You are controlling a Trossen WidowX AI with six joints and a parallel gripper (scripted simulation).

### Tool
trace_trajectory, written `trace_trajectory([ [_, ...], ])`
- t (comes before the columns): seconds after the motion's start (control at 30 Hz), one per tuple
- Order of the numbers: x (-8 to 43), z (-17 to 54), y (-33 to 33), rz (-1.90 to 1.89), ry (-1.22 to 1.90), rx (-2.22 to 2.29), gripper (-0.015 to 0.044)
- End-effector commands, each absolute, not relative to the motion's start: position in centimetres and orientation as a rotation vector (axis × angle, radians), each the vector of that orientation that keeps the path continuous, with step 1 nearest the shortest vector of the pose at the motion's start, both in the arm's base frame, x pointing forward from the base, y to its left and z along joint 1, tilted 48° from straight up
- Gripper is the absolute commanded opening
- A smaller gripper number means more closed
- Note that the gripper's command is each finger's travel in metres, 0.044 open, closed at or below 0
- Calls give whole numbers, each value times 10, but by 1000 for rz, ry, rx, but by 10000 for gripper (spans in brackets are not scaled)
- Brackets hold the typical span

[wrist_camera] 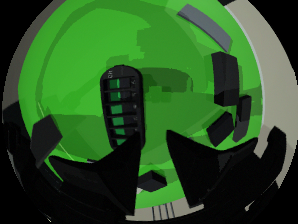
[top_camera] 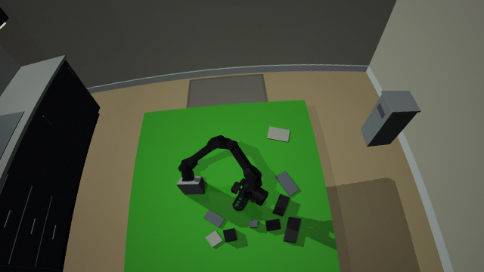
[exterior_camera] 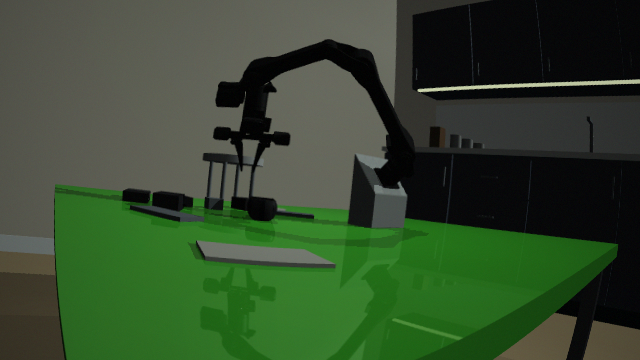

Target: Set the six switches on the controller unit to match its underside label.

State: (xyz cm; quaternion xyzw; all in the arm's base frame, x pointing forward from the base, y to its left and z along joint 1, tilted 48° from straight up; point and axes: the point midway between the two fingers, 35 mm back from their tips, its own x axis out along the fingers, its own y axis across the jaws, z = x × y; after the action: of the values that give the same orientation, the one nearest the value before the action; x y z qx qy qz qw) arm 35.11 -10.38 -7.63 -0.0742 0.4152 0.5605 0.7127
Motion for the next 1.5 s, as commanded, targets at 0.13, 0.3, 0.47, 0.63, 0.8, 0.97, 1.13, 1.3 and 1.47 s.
trace_trajectory([
  [0.13, 351, -74, -105, 1241, 918, -174, 0],
  [0.3, 351, -76, -104, 1242, 920, -165, 53],
  [0.47, 351, -76, -104, 1242, 920, -165, 184],
  [0.63, 351, -76, -104, 1242, 920, -165, 315],
  [0.8, 351, -76, -104, 1242, 920, -165, 440],
  [0.97, 352, -64, -118, 1241, 922, -165, 361],
  [1.13, 347, -23, -161, 1242, 923, -165, 230],
  [1.3, 346, -22, -162, 1242, 923, -165, 99],
  [1.47, 346, -22, -162, 1242, 923, -165, 0],
])
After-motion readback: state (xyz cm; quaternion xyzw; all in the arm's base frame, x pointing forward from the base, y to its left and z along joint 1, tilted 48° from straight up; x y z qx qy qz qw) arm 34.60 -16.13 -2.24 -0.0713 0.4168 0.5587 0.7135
